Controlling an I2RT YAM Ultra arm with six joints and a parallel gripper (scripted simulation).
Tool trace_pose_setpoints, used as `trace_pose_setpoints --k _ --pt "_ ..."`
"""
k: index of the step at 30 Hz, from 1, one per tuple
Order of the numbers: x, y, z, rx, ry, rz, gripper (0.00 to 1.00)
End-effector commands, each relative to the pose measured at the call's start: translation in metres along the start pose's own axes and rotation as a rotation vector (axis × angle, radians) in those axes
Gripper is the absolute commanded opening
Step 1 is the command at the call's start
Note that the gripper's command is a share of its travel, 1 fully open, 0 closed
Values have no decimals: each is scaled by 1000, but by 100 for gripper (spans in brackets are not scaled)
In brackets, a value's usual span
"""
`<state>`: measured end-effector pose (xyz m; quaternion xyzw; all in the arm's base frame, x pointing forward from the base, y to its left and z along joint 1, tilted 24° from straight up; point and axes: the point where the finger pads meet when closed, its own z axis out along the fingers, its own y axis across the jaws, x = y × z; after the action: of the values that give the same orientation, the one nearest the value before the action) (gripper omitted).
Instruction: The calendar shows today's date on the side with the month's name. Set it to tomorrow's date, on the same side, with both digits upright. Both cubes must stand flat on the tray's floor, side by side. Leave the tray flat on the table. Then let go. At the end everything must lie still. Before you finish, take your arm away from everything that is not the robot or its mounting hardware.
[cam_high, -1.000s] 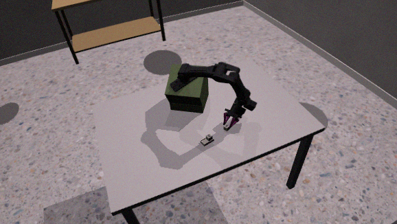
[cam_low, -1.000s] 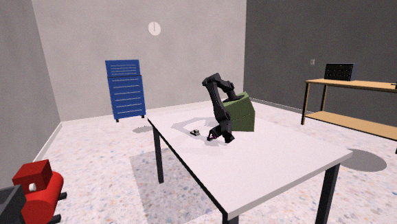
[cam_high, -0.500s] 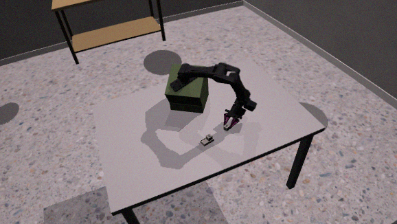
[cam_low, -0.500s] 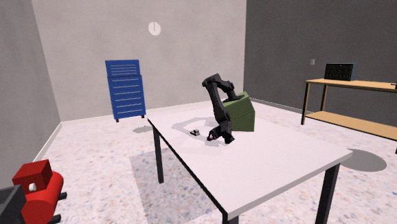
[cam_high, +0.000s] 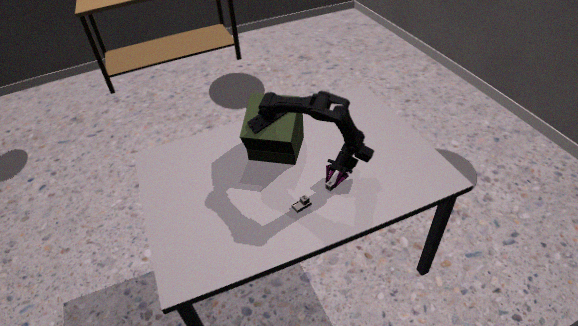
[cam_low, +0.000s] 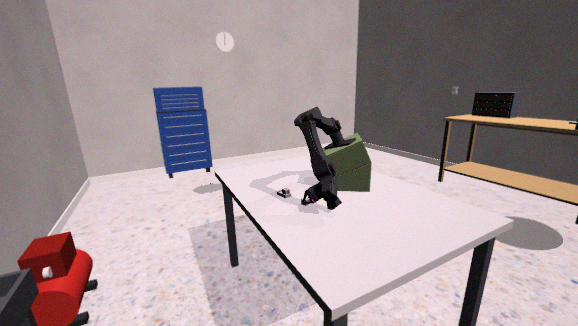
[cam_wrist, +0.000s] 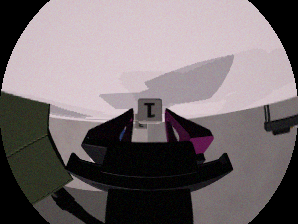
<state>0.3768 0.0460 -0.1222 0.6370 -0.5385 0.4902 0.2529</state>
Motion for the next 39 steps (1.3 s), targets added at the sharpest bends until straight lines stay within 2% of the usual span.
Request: trace_pose_setpoints --k 1,17,18,39 --pt "1 -4 -3 8 -1 7 45" --pt "1 -4 -3 8 -1 7 45" --pt "1 -4 -3 8 -1 7 26" --pt "1 -4 -3 8 -1 7 26"
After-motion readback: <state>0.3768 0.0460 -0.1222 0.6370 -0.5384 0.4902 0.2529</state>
